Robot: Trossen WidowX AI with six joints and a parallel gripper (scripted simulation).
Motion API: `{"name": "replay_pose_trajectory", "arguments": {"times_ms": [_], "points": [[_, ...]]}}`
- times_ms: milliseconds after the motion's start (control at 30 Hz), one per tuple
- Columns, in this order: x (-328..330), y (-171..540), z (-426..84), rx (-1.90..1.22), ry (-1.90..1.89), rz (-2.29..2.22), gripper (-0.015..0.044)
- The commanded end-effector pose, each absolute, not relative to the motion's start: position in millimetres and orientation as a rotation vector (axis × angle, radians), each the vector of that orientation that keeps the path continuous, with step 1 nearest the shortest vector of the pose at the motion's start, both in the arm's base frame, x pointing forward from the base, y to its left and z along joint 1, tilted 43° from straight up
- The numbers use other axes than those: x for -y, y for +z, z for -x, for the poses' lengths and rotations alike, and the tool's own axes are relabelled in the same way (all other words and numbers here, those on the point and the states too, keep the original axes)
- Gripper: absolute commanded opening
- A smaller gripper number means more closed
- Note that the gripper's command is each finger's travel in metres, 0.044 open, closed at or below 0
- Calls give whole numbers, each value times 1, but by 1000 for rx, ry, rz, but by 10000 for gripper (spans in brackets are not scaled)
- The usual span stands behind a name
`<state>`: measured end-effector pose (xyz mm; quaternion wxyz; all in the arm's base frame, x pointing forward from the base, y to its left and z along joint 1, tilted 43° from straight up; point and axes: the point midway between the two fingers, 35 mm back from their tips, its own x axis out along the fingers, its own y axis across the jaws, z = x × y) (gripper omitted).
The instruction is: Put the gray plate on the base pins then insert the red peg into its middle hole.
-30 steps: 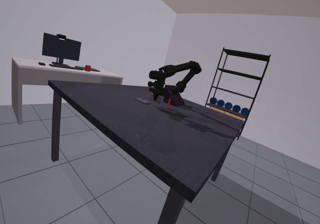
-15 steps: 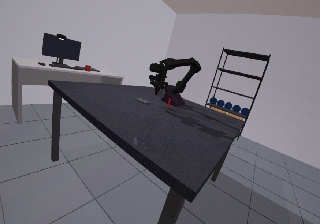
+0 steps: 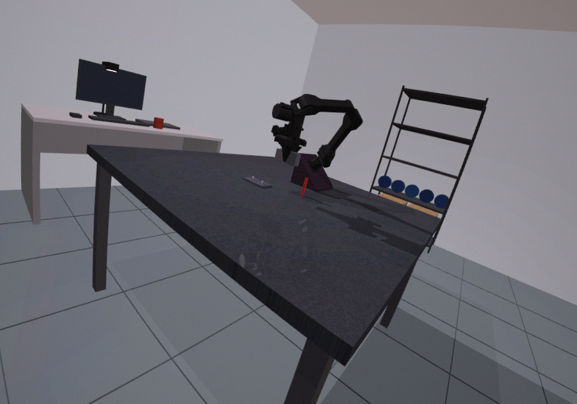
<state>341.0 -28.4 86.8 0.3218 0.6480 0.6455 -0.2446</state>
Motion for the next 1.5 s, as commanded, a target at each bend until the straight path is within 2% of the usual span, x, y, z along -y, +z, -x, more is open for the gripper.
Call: {"name": "replay_pose_trajectory", "arguments": {"times_ms": [0,1467], "points": [[33,82,-342,-1694,-649,-1699,0],[70,-55,-338,-1674,-826,-1822,0]]}}
